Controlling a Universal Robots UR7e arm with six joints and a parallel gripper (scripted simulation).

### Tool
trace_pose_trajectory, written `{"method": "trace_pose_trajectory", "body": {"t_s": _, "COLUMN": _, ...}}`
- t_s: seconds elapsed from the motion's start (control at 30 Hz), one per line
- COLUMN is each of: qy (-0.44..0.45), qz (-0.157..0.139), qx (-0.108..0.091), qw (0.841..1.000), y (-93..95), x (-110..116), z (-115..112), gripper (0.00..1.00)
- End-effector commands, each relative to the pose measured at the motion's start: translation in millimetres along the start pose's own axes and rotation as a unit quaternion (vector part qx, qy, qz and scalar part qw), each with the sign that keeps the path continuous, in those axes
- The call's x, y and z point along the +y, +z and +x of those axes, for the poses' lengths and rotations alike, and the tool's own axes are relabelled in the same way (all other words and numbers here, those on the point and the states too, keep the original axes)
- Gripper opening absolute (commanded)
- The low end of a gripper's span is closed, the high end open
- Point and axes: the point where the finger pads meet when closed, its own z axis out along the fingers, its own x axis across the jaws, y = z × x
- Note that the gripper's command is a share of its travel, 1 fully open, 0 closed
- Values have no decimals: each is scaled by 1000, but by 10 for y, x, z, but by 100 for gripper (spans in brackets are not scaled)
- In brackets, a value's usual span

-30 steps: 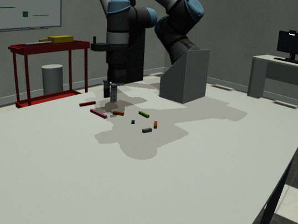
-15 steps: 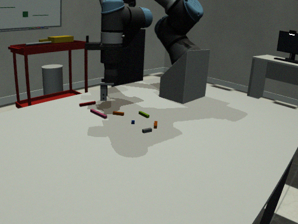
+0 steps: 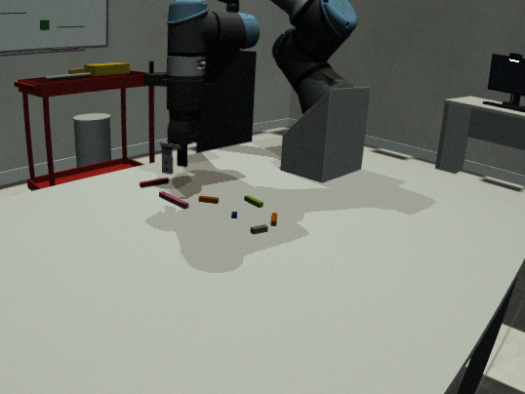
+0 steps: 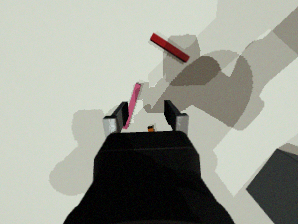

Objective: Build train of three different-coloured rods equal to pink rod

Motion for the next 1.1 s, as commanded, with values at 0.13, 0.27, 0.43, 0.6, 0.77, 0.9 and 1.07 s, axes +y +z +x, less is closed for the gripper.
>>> {"method": "trace_pose_trajectory", "body": {"t_s": 0.13, "qy": 152, "qz": 0, "qx": -1, "qw": 988, "y": -3, "x": -134, "z": 70, "gripper": 100}}
{"method": "trace_pose_trajectory", "body": {"t_s": 0.27, "qy": 221, "qz": 0, "qx": -1, "qw": 975, "y": -3, "x": -189, "z": 103, "gripper": 100}}
{"method": "trace_pose_trajectory", "body": {"t_s": 0.43, "qy": 289, "qz": 1, "qx": -1, "qw": 957, "y": -3, "x": -241, "z": 135, "gripper": 100}}
{"method": "trace_pose_trajectory", "body": {"t_s": 0.6, "qy": 362, "qz": 1, "qx": -1, "qw": 932, "y": -3, "x": -292, "z": 168, "gripper": 100}}
{"method": "trace_pose_trajectory", "body": {"t_s": 0.77, "qy": 434, "qz": 1, "qx": -1, "qw": 901, "y": -3, "x": -340, "z": 200, "gripper": 100}}
{"method": "trace_pose_trajectory", "body": {"t_s": 0.9, "qy": 477, "qz": 1, "qx": -1, "qw": 879, "y": -3, "x": -368, "z": 217, "gripper": 100}}
{"method": "trace_pose_trajectory", "body": {"t_s": 1.07, "qy": 500, "qz": 1, "qx": -1, "qw": 866, "y": -3, "x": -384, "z": 227, "gripper": 100}}
